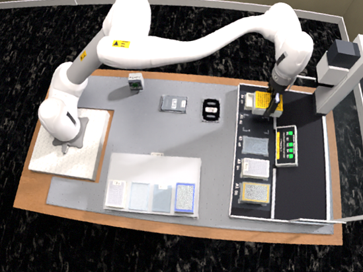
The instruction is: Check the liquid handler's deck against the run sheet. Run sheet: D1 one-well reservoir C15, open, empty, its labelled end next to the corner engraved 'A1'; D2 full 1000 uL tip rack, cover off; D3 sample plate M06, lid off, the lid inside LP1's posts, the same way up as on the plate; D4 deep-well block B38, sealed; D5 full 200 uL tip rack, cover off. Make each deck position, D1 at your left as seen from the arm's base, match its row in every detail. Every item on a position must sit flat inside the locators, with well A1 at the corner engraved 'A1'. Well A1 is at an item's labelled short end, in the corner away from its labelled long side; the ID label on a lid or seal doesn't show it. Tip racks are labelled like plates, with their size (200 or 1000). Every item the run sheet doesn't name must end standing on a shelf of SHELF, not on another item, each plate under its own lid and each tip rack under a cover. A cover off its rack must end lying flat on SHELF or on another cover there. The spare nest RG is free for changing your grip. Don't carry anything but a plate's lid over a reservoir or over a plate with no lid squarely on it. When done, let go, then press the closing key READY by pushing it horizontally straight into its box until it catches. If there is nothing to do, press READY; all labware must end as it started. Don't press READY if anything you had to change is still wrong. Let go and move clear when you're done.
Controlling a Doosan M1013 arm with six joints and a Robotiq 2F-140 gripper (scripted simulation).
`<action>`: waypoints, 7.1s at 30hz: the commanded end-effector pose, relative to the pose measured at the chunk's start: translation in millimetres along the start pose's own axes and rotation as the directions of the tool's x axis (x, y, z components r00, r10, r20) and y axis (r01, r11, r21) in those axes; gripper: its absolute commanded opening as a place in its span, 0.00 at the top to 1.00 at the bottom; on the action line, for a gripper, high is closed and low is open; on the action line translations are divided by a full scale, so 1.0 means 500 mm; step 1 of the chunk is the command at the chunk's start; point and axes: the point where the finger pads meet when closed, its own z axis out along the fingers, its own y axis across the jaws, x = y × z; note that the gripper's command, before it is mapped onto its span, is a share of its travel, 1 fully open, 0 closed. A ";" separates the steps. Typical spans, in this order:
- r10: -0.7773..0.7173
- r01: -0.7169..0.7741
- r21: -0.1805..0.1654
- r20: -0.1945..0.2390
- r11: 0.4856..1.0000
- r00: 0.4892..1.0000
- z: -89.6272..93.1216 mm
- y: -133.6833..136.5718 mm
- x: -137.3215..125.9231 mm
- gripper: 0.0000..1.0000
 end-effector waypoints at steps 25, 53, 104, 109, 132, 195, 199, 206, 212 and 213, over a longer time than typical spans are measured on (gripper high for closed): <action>0.000 0.000 0.001 -0.002 1.000 1.000 -0.081 0.000 0.000 0.90; 0.000 0.000 0.001 -0.002 1.000 1.000 -0.084 0.004 -0.160 0.90; 0.497 -0.497 0.001 -0.001 0.868 0.868 -0.083 0.009 -0.336 0.90; 0.565 -0.565 0.001 -0.001 0.825 0.825 -0.083 0.009 -0.336 0.90; 0.837 -0.837 0.002 0.000 0.547 0.547 -0.083 0.009 -0.336 0.90; 0.998 -0.998 0.002 0.000 0.067 0.067 -0.083 0.189 -0.331 0.90; 0.998 -0.998 0.002 0.000 0.067 0.067 -0.083 0.229 -0.330 0.90; 0.998 -0.998 0.002 0.000 0.067 0.067 -0.083 0.299 -0.328 0.90; 0.998 -0.998 0.002 0.000 0.067 0.067 -0.083 0.310 -0.328 0.90; 0.998 -0.998 0.002 0.000 0.067 0.067 -0.083 0.310 -0.338 0.90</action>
